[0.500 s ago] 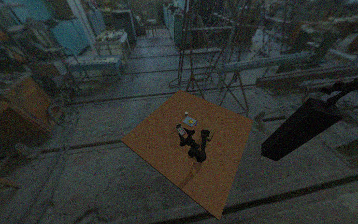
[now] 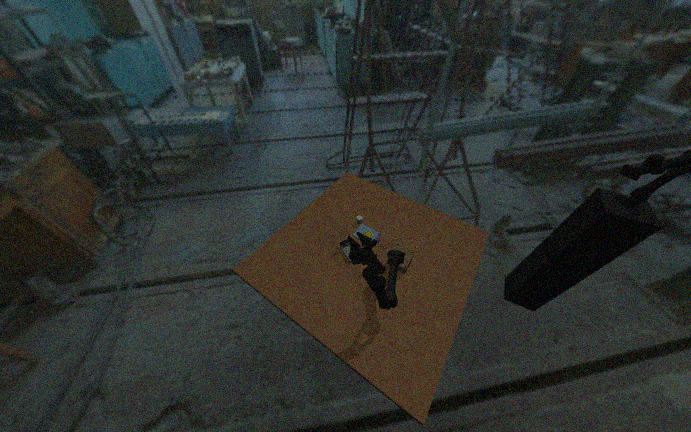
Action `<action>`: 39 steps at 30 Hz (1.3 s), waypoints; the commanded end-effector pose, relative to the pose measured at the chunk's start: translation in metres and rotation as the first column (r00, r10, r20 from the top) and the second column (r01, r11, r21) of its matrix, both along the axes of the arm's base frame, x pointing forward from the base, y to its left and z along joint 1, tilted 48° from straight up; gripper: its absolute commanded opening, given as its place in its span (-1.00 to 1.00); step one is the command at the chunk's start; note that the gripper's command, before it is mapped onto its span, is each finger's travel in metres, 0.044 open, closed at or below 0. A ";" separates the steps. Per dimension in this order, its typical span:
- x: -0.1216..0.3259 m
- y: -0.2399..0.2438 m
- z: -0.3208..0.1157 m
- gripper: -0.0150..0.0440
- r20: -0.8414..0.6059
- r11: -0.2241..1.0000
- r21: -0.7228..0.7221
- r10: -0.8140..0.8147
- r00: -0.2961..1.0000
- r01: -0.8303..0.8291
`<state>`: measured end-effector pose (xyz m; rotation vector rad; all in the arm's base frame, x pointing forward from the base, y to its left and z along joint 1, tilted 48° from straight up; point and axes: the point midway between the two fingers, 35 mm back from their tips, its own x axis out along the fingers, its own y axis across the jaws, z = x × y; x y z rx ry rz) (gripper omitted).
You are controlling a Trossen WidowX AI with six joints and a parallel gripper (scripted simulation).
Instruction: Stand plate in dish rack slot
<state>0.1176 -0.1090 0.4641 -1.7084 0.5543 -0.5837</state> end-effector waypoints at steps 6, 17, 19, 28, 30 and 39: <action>0.021 -0.054 -0.034 0.86 -0.002 0.953 0.303 0.026 1.000 -0.024; 0.048 -0.106 -0.089 0.86 -0.036 0.777 0.629 0.050 0.998 -0.016; 0.053 -0.114 -0.100 0.86 -0.045 0.733 0.680 0.054 0.998 -0.009; 0.074 -0.141 -0.153 0.86 -0.090 0.502 0.864 0.069 0.994 0.043; 0.078 -0.146 -0.165 0.86 -0.102 0.445 0.894 0.073 0.992 0.059; 0.095 -0.158 -0.220 0.86 -0.163 0.176 0.973 0.083 0.983 0.146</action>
